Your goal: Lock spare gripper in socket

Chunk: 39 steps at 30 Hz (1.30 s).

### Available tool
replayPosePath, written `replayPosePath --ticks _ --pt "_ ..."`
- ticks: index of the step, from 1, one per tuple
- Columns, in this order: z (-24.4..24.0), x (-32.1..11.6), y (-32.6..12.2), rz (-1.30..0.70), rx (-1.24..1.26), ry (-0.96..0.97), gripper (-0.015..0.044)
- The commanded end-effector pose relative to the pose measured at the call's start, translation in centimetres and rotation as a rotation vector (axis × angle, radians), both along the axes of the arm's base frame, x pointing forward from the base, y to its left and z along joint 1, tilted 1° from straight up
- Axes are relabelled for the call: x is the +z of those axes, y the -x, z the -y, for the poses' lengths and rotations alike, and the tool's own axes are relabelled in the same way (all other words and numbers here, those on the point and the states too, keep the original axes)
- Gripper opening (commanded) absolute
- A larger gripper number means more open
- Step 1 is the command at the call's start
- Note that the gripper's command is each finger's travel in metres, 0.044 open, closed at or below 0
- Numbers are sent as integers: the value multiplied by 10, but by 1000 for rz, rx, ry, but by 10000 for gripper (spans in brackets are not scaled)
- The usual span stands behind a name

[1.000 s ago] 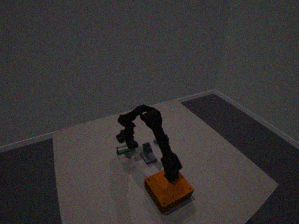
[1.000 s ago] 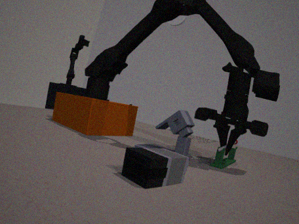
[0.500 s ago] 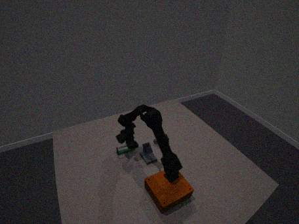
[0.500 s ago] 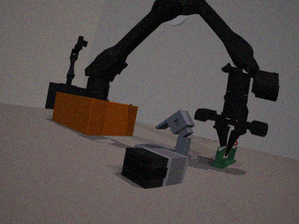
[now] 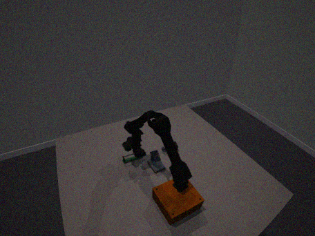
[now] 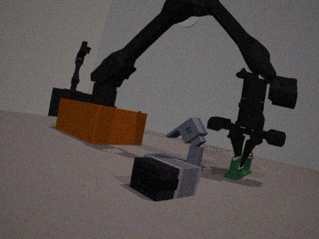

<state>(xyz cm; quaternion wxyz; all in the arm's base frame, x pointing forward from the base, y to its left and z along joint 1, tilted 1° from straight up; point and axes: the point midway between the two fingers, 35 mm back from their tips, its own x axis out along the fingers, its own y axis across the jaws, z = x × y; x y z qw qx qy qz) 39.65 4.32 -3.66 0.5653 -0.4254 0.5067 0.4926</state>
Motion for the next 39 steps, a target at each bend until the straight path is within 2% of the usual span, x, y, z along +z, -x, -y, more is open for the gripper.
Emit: replayPosePath --ticks 1,11,23,28,39 --pt "0 -5 1 -6 5 1 0" --pt "0 0 0 1 0 0 0" --pt "0 0 0 1 0 0 315" --pt "0 13 2 -9 0 0 440" --pt "1 33 12 -48 0 3 440"
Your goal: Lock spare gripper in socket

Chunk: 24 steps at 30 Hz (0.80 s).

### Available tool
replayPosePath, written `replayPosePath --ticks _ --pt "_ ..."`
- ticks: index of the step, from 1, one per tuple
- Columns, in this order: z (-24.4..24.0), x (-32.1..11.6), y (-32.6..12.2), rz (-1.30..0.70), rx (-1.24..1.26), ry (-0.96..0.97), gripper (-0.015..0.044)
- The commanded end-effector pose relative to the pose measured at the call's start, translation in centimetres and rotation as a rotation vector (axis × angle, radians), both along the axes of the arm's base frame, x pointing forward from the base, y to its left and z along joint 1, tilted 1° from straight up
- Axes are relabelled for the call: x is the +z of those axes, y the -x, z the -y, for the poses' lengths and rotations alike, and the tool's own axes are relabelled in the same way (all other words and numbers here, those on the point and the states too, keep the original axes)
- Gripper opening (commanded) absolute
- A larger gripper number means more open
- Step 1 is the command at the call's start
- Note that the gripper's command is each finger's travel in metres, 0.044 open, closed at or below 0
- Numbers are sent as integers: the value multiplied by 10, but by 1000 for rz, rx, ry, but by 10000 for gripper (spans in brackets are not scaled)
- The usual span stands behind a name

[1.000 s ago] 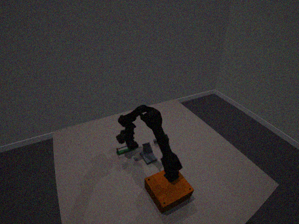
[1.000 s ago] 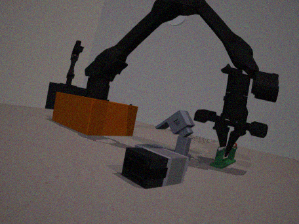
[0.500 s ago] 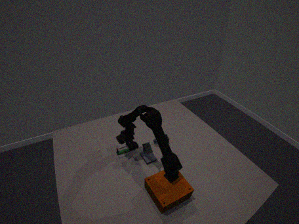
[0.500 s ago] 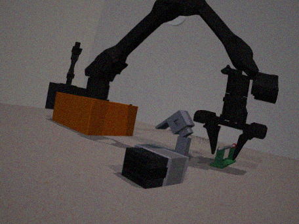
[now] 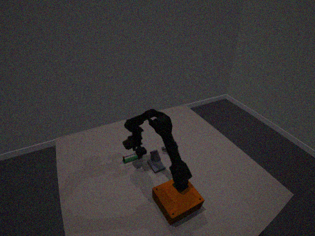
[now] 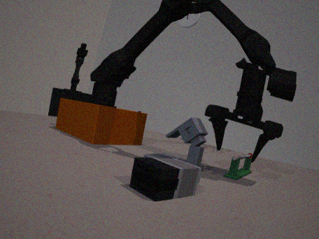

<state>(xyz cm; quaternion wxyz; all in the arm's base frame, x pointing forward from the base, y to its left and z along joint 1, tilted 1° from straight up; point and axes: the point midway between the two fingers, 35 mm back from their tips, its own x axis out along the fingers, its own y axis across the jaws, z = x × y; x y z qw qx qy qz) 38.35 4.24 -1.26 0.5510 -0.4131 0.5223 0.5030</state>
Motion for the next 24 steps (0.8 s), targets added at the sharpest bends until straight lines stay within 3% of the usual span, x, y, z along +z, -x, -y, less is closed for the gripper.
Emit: replayPosePath --ticks 1,24 --pt "0 11 0 2 0 0 440" --pt "1 54 16 -74 0 5 440"
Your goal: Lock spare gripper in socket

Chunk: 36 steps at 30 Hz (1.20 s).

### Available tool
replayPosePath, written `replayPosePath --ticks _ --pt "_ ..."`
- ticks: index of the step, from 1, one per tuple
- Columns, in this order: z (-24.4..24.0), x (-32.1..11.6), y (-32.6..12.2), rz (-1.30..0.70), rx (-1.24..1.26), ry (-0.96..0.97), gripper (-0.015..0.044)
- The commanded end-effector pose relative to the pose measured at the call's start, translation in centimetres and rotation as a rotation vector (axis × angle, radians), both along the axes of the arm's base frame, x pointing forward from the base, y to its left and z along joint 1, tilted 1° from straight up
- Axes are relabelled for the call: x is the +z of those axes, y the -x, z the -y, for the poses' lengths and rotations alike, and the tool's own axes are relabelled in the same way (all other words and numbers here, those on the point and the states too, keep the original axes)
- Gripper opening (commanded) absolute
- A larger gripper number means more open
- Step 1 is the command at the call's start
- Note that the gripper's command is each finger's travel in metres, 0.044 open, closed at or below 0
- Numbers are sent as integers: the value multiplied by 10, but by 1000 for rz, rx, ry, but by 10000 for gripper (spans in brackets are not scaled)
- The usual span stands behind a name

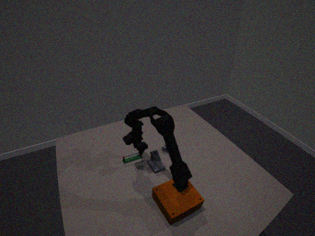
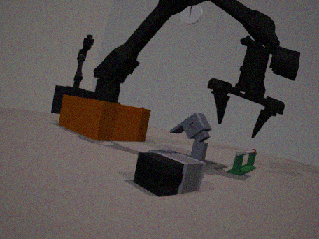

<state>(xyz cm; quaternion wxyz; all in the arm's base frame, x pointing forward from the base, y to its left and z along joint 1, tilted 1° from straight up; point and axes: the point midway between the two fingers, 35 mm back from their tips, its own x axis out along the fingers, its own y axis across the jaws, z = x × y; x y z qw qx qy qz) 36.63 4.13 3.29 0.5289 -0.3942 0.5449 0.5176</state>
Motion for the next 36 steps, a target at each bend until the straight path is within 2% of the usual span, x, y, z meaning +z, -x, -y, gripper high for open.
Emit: replayPosePath --ticks 1,10,19,24,27,36 --pt "0 11 0 2 0 0 440" --pt "0 17 4 -23 0 1 440" --pt "1 73 5 -23 0 2 440" --pt "6 67 4 -25 -7 -7 440" --pt "32 64 0 -21 -36 -52 440" --pt "168 47 11 75 -182 -252 440"
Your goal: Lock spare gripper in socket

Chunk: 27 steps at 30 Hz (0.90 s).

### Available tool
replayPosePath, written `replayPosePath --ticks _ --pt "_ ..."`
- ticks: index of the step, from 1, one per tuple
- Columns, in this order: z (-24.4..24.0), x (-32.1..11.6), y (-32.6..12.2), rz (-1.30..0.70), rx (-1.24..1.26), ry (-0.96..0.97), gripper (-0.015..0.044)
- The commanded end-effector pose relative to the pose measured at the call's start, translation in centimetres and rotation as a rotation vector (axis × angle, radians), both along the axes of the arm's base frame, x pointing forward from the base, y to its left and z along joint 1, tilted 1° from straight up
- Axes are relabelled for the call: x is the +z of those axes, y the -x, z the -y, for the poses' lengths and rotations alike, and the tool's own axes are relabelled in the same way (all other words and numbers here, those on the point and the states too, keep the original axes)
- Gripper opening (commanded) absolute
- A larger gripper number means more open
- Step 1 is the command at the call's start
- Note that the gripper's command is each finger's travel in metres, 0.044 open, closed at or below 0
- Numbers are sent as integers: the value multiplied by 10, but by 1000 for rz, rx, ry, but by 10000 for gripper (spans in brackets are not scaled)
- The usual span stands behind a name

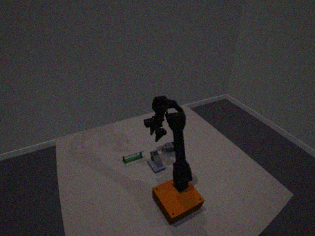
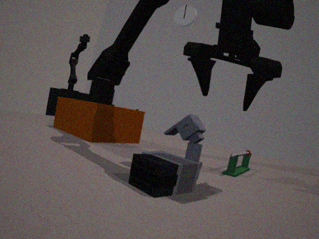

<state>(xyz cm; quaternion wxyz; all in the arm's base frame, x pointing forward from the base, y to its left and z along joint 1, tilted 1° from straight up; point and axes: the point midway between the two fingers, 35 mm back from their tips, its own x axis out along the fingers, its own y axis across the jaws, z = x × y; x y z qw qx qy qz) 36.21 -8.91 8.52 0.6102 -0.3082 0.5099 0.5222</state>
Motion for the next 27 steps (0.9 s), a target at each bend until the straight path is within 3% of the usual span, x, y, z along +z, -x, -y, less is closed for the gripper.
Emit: replayPosePath --ticks 1,8,17,27 --pt "52 -7 10 61 -51 -70 440" --pt "134 -15 42 226 -103 -147 440" --pt "136 -20 42 232 -103 -149 440" --pt "138 -84 42 229 -102 -149 440"
